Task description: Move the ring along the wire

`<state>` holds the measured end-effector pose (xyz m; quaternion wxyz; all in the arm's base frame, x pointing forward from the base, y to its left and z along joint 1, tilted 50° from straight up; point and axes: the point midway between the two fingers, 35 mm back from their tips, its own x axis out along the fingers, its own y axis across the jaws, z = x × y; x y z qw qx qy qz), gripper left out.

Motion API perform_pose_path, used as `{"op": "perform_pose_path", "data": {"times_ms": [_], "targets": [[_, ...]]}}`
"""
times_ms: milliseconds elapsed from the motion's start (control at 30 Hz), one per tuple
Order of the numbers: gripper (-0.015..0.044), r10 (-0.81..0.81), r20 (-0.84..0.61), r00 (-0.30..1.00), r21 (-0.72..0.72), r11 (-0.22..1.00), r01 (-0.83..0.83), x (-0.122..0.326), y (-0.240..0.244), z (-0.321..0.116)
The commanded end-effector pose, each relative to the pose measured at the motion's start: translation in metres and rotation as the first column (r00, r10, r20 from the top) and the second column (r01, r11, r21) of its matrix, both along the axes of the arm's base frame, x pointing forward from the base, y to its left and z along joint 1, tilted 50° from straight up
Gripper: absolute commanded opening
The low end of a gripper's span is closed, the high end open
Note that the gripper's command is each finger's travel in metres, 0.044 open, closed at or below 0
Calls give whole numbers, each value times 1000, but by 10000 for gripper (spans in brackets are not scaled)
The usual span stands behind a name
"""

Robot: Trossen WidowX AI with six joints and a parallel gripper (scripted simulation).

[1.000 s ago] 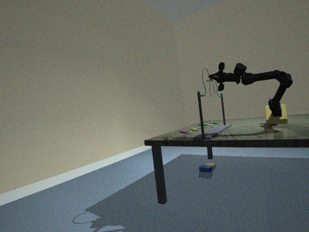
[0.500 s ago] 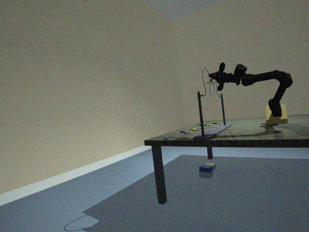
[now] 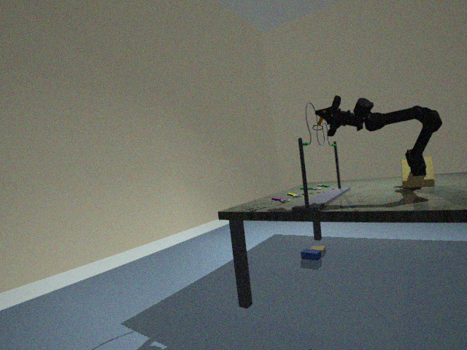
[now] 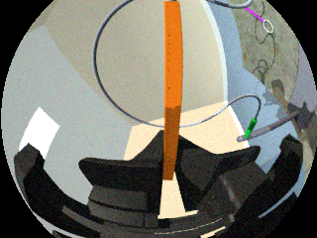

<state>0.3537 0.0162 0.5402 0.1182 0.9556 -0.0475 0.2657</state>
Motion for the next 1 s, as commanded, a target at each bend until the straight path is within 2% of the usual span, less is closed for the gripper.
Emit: {"op": "perform_pose_path", "data": {"times_ms": [0, 500, 967], "targets": [[-150, 3, 2, 1000, 41, 999, -3, 0, 0, 0], [-150, 4, 8, 1000, 115, 993, -5, 0, 7, 0], [-150, 2, 6, 1000, -27, 1000, -2, 1, 36, -4]]}}
